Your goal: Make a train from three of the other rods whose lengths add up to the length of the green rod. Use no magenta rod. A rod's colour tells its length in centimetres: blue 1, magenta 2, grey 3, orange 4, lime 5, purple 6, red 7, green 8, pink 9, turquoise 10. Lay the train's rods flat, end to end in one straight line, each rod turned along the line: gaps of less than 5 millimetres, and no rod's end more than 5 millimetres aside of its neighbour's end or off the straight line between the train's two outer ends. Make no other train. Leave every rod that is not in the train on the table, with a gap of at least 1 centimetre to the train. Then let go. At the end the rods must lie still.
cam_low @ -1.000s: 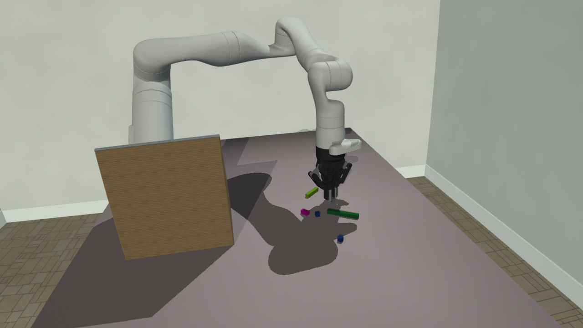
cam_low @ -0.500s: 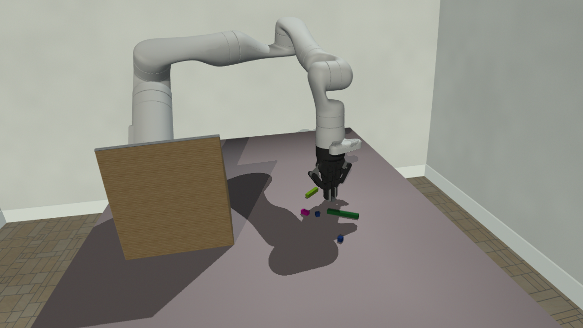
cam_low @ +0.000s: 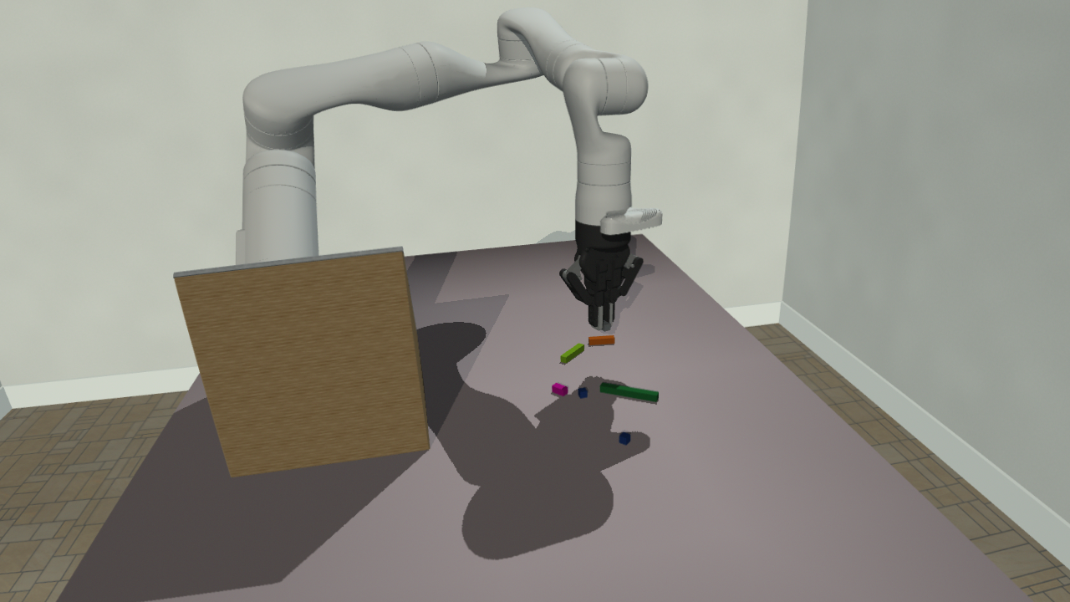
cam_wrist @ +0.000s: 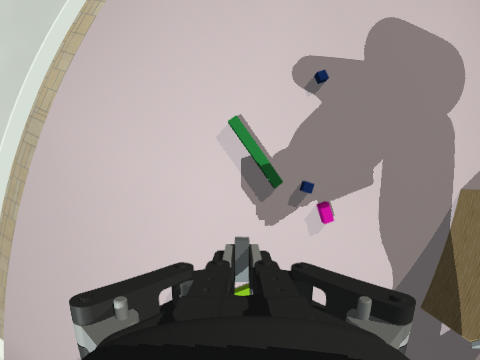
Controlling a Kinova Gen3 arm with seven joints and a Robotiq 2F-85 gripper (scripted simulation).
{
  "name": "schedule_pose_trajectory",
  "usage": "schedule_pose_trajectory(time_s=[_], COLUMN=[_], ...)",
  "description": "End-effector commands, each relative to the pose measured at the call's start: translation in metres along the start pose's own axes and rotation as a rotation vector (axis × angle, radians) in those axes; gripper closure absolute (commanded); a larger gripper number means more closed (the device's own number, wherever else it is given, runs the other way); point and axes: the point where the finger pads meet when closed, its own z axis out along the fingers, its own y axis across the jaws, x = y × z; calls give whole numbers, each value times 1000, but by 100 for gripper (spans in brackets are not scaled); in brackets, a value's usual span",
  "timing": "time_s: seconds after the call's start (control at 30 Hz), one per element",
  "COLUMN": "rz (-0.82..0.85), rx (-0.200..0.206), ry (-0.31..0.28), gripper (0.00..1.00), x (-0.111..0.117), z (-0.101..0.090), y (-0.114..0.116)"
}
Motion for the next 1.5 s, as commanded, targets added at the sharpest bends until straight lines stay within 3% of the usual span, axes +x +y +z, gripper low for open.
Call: schedule_pose_trajectory(time_s=[0.0, 0.2, 0.7, 1.2, 1.27, 1.47], rz=[-4, -4, -19, -262, -262, -364], rx=[26, 26, 25, 16, 16, 22], ry=[8, 8, 10, 22, 22, 15], gripper=[95, 95, 95, 95, 95, 95], x=[1, 1, 9, 132, 132, 177], z=[-23, -33, -34, -37, -37, -34], y=[-8, -8, -6, 42, 42, 72])
